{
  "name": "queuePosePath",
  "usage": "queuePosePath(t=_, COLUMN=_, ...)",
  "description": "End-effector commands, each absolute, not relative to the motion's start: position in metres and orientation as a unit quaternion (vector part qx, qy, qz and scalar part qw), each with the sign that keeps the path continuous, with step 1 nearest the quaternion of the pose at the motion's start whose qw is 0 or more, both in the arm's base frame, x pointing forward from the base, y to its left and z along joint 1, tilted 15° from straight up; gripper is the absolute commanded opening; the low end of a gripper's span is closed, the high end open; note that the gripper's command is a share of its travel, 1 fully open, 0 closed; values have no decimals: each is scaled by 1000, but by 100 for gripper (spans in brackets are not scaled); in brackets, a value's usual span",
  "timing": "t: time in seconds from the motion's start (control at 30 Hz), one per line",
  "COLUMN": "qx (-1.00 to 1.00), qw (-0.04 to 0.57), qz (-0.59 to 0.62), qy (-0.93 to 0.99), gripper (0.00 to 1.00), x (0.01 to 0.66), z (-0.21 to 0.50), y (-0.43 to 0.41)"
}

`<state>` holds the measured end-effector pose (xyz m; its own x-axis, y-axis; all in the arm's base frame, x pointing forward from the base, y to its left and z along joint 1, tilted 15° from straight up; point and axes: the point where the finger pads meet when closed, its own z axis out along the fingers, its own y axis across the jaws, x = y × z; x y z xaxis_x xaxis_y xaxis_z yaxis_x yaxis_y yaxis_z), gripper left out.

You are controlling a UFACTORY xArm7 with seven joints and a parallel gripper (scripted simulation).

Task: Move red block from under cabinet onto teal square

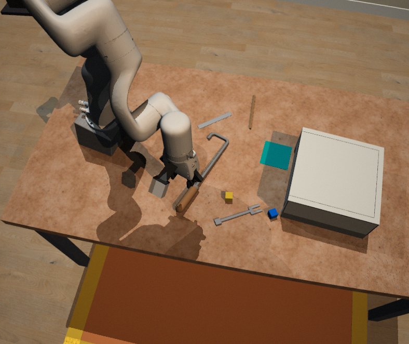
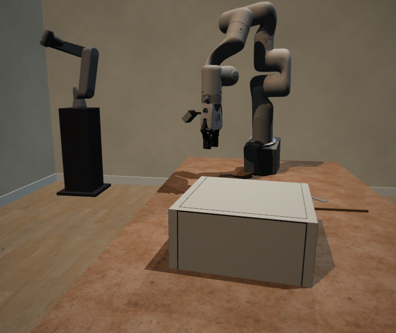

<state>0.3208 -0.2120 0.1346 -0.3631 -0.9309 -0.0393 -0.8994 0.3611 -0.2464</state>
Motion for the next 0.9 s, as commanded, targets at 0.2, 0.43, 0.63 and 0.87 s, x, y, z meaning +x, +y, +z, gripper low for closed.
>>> queuePosePath(t=0.2, qx=-558, qw=87, qz=-93, qy=820, gripper=58, x=330, z=102, y=-214)
queuePosePath(t=0.43, qx=-558, qw=87, qz=-93, qy=820, gripper=58, x=336, z=78, y=-215)
queuePosePath(t=0.63, qx=-558, qw=87, qz=-93, qy=820, gripper=58, x=340, z=62, y=-216)
queuePosePath(t=0.87, qx=-558, qw=87, qz=-93, qy=820, gripper=58, x=343, z=52, y=-217)
